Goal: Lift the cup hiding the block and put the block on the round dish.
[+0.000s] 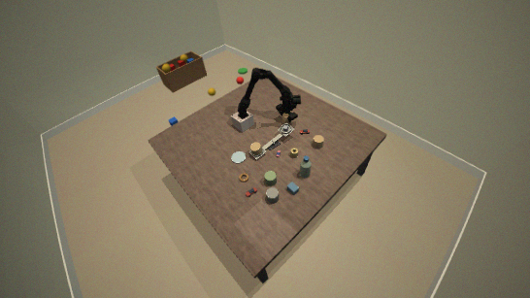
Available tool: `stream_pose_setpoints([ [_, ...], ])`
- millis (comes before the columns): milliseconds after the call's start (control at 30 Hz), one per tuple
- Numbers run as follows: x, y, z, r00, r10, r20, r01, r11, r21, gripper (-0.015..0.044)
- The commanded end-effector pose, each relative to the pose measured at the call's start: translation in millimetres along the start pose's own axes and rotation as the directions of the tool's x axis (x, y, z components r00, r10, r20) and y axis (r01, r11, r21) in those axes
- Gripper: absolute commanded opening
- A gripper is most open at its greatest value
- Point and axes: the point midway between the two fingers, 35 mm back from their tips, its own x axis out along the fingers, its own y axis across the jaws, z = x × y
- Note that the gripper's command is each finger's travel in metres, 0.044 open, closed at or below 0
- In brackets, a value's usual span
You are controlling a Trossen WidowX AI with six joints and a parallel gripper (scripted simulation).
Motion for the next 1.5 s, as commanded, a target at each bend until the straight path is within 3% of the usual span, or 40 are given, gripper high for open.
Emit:
stream_pose_setpoints([
  [0, -1, 0, 0, 1.000, -0.001, 0.001, 0.001, 1.000, 0.000, 0.0079],
  [467, -9, 0, 1, 1.000, 0.000, 0.001, 0.000, 1.000, 0.001, 0.0440],
  [600, -51, 1, -1, 1.000, 0.004, 0.000, -0.004, 1.000, 0.005, 0.0440],
  [800, -53, 1, -1, 1.000, 0.004, 0.000, -0.004, 1.000, 0.005, 0.0440],
  [1033, -60, -13, -14, 1.000, 0.002, 0.016, -0.002, 1.000, 0.027, 0.0260],
  [1467, -68, -31, -24, 1.000, -0.003, 0.020, -0.005, 0.921, 0.389, 0.0260],
])
